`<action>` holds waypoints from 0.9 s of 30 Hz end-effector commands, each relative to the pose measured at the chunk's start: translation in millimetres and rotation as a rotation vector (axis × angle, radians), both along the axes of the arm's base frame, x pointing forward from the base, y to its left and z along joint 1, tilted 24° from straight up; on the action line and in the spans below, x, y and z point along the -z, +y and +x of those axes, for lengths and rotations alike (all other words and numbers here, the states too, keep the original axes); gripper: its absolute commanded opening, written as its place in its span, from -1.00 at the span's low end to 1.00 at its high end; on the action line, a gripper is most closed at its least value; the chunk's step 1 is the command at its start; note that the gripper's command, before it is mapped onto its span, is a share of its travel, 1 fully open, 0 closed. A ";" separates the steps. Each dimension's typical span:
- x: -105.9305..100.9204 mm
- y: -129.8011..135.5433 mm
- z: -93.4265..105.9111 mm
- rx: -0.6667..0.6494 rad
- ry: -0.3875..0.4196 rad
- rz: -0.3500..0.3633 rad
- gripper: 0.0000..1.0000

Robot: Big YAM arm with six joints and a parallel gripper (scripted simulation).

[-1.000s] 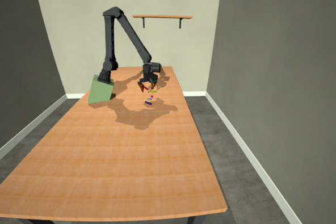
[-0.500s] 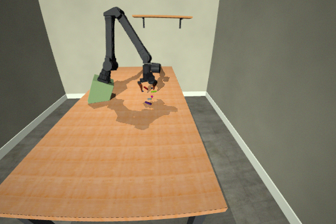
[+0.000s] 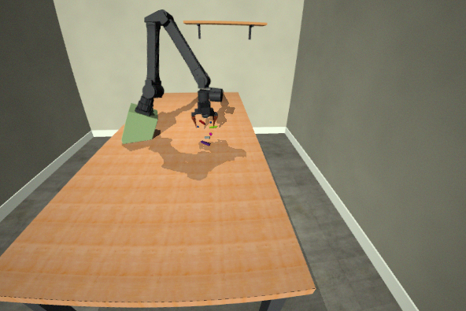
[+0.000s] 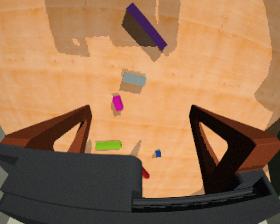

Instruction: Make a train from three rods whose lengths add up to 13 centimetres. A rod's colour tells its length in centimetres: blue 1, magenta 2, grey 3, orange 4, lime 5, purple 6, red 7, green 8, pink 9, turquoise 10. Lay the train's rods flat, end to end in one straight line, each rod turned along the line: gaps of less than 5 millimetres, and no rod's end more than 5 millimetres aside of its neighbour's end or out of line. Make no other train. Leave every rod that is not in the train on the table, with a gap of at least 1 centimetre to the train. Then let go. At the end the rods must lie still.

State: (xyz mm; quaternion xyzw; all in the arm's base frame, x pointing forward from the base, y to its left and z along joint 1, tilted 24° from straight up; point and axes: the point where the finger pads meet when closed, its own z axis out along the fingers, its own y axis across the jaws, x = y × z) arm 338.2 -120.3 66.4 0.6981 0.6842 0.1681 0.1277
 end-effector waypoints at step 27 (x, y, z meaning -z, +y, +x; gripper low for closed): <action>-8.0 -30.4 7.8 0.524 0.010 0.227 1.00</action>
